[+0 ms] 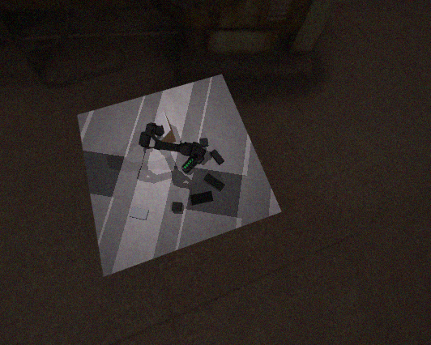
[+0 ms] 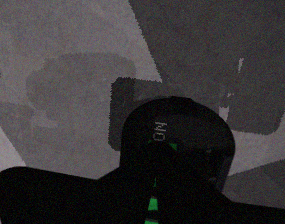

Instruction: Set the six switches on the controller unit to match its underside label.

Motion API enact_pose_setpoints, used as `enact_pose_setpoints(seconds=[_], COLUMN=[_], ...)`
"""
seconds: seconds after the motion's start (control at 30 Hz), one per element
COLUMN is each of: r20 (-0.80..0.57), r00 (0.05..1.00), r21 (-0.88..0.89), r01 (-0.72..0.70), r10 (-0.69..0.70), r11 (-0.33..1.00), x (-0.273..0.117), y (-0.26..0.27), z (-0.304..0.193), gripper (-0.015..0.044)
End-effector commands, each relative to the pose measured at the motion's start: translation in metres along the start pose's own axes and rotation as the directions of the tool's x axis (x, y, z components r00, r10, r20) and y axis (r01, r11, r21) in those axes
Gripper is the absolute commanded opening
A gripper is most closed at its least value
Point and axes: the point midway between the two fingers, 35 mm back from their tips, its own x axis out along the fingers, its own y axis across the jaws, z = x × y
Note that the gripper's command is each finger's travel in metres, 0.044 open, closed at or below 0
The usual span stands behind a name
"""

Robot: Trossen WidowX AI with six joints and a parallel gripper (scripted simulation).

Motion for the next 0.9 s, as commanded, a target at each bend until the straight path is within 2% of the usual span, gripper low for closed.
enact_pose_setpoints(seconds=[0.0,0.07,0.23,0.43,0.67,0.87], r20=[-0.004,0.000,-0.002,-0.002,-0.006,-0.006], r00=[1.000,1.000,1.000,1.000,1.000,1.000], r21=[-0.003,-0.001,-0.004,-0.004,-0.003,-0.002], r01=[0.002,0.000,0.003,0.003,0.002,0.002], r10=[-0.002,0.000,-0.003,-0.003,-0.002,-0.002], r11=[1.000,1.000,1.000,1.000,1.000,1.000], x=[0.001,-0.002,-0.044,-0.044,-0.044,-0.043], y=[0.000,0.000,0.000,-0.001,-0.021,-0.021], z=[-0.001,0.000,0.000,-0.001,-0.059,-0.061], gripper=[0.0000,0.0000,0.0000,0.0000,0.0000,0.0000])
